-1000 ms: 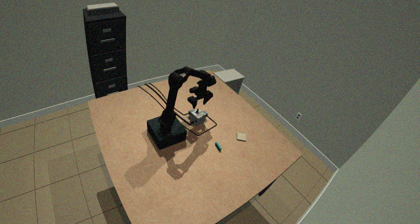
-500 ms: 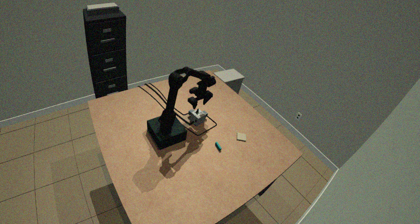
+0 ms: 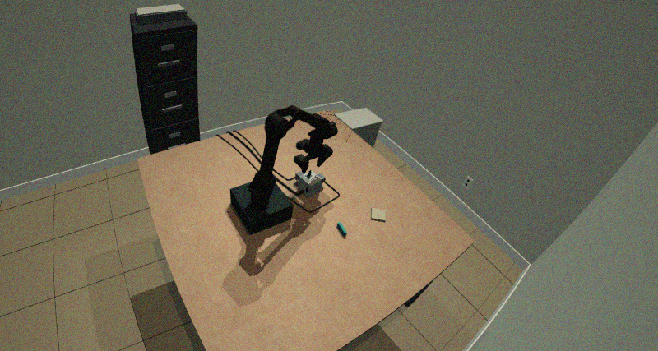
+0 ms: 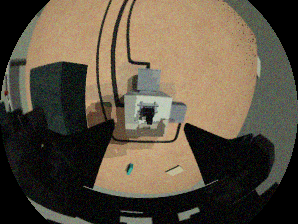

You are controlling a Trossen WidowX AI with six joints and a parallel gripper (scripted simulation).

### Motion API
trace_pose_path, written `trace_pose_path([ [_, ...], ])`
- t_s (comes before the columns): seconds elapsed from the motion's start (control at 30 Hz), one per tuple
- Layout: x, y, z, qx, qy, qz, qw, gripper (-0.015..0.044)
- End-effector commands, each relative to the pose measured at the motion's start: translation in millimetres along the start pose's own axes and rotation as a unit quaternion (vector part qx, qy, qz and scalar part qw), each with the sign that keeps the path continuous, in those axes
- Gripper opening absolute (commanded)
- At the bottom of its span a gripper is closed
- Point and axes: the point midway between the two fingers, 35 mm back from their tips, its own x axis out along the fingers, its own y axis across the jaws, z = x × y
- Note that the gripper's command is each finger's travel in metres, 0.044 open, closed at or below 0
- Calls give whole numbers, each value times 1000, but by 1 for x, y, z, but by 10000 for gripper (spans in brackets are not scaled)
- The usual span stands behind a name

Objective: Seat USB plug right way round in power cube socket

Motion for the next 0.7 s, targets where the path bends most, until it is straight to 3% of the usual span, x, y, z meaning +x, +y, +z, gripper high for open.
trace_pose_path([
  [0.0, 5, 1, 1, -2, -2, 2, 1000, 440],
  [0.33, 11, 1, 1, -2, -2, 2, 1000, 440],
  [0.67, 10, 0, 0, 0, 0, 1, 1000, 177],
])
